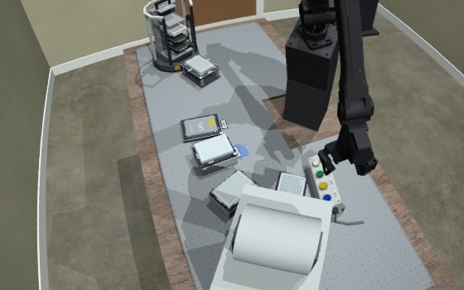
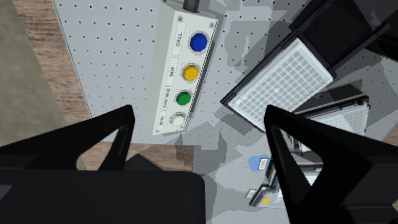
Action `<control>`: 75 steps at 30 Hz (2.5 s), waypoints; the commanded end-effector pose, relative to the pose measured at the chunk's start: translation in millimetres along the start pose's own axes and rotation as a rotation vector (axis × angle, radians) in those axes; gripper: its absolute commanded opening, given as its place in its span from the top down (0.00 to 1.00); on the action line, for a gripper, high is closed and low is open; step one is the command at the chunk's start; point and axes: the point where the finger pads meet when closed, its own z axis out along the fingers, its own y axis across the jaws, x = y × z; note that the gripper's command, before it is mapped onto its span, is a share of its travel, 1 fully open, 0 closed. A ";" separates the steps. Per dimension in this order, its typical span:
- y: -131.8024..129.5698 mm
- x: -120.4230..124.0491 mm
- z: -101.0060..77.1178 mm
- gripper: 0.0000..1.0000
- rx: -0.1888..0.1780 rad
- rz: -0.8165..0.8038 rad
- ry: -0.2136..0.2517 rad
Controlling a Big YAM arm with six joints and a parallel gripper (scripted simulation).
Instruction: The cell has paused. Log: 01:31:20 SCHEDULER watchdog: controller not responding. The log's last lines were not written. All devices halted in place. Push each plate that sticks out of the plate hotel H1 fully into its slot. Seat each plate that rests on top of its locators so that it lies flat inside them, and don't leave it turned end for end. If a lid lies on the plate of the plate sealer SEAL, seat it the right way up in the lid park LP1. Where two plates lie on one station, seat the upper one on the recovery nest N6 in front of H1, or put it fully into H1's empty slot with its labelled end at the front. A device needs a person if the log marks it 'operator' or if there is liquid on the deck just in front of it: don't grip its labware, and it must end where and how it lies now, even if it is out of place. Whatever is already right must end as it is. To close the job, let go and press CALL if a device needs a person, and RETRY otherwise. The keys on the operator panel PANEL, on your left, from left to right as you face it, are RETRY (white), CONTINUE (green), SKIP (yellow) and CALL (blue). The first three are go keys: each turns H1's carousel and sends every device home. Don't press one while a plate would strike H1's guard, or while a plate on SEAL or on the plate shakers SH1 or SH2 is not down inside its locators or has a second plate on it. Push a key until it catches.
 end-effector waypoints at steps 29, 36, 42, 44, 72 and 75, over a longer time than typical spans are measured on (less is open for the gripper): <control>-6.0 -8.8 3.1 0.00 0.003 -0.721 0.001; -6.0 -8.8 3.1 0.00 0.003 -0.837 0.001; -6.0 -8.7 3.1 0.00 0.003 -0.977 0.001; -6.0 -8.7 3.1 0.00 0.003 -1.024 0.002; -3.7 -8.5 -2.4 0.00 0.014 -1.296 -0.008; -10.2 -11.5 13.9 0.04 0.020 -1.294 -0.008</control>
